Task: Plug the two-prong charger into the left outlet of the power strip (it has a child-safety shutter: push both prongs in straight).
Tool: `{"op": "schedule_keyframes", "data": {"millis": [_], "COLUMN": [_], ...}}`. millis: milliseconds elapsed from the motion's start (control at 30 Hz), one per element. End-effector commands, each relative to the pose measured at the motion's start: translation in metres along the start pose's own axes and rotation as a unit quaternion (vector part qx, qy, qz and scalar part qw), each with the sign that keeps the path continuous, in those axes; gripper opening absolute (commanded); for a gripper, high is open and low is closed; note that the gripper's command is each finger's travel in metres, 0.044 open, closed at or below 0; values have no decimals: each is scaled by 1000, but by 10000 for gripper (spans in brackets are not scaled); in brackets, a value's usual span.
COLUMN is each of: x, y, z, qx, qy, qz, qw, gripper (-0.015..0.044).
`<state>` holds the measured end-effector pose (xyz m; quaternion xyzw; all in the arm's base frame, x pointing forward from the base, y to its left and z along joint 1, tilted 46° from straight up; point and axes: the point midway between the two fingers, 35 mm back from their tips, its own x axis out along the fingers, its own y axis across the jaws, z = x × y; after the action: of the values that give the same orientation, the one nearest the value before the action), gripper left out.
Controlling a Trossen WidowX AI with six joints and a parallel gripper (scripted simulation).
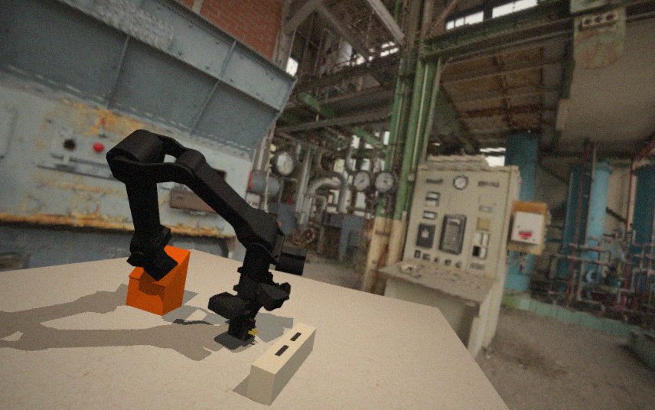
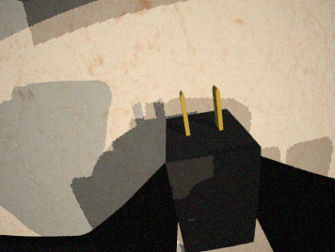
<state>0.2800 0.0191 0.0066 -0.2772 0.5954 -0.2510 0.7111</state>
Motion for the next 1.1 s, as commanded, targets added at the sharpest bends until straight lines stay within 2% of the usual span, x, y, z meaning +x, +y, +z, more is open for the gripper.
{"op": "schedule_keyframes", "data": {"millis": [0,1067], "x": [2,5], "y": [2,10], "z": [3,38], "qx": [-6,-14], "qy": [-2,-3], "qz": [-2,-2], "qw": [1000,1000], "gripper": [0,0]}}
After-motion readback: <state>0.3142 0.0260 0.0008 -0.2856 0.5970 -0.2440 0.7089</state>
